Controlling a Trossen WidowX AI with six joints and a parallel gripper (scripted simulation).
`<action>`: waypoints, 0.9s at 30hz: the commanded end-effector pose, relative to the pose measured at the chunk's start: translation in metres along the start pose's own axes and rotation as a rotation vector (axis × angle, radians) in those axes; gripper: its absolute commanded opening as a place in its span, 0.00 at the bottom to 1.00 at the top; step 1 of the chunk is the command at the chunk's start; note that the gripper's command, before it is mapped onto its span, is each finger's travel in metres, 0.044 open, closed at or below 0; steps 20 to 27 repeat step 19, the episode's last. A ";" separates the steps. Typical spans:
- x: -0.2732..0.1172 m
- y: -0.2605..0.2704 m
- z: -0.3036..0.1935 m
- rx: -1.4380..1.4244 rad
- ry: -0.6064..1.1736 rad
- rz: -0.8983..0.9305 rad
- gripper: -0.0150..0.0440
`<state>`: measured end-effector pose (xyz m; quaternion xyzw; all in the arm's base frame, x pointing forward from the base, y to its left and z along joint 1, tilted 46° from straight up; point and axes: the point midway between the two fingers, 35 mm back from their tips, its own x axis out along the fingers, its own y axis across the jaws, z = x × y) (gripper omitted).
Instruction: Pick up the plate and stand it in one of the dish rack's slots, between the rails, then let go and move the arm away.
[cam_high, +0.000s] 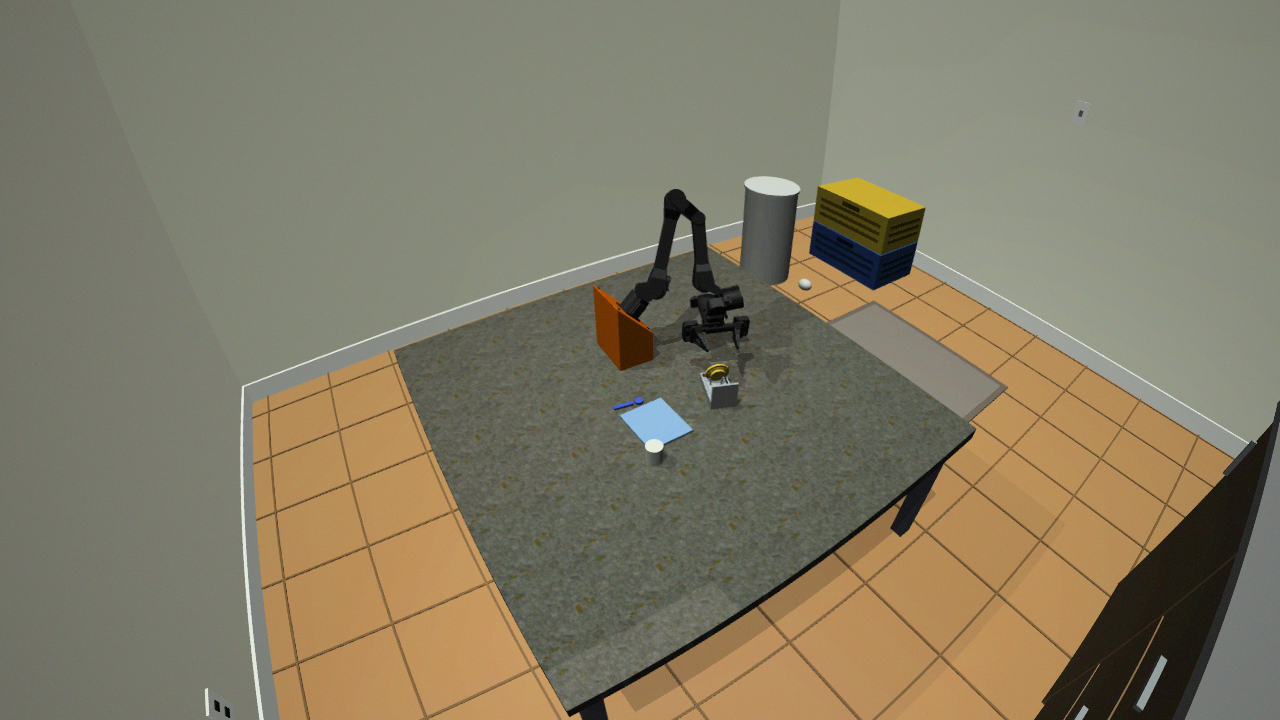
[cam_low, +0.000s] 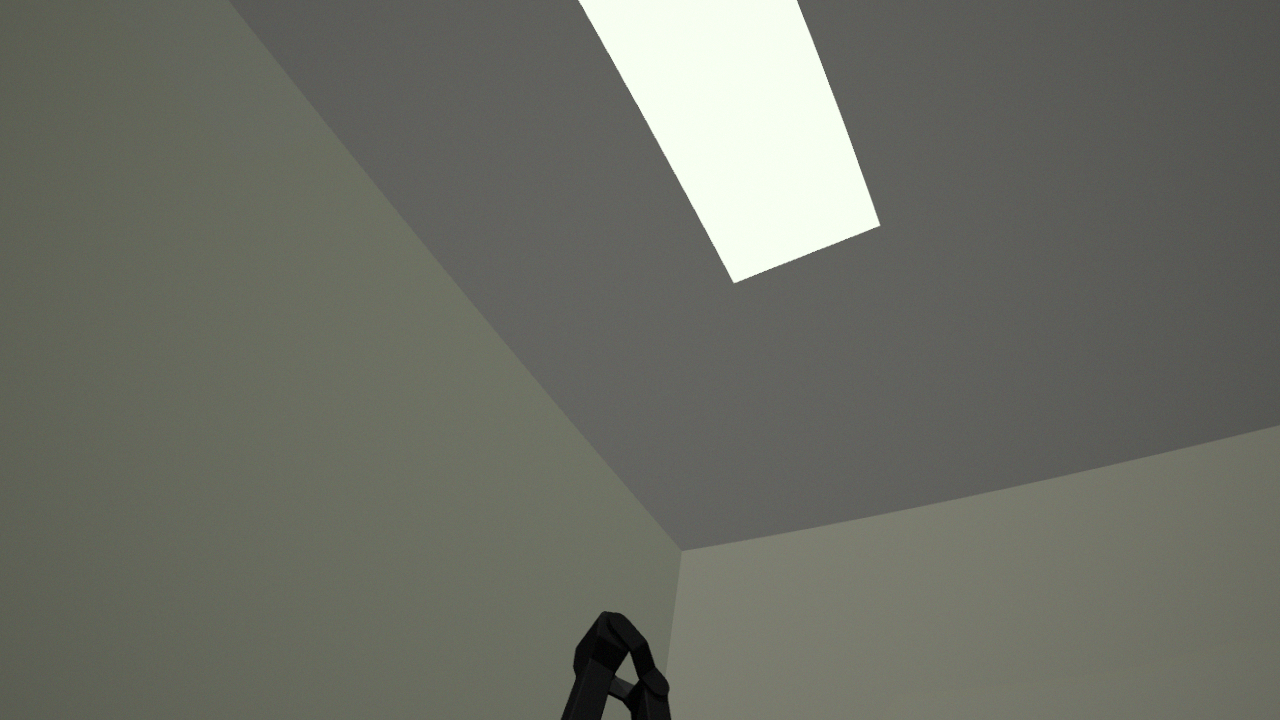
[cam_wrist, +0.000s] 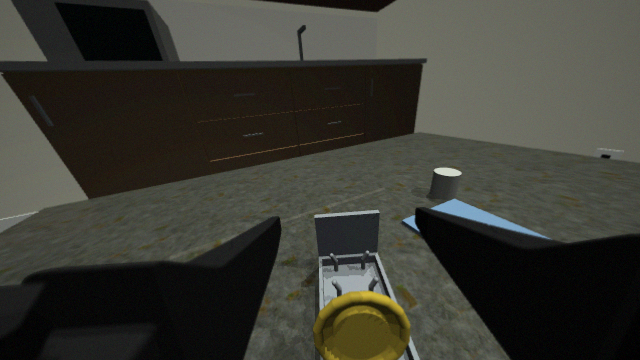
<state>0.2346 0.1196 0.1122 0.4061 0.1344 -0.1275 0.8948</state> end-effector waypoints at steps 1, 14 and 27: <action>-0.005 0.000 0.025 -0.006 -0.005 0.009 0.93; 0.012 -0.013 0.037 -0.225 0.048 -0.114 0.93; 0.024 -0.025 0.039 -0.361 0.108 -0.199 0.93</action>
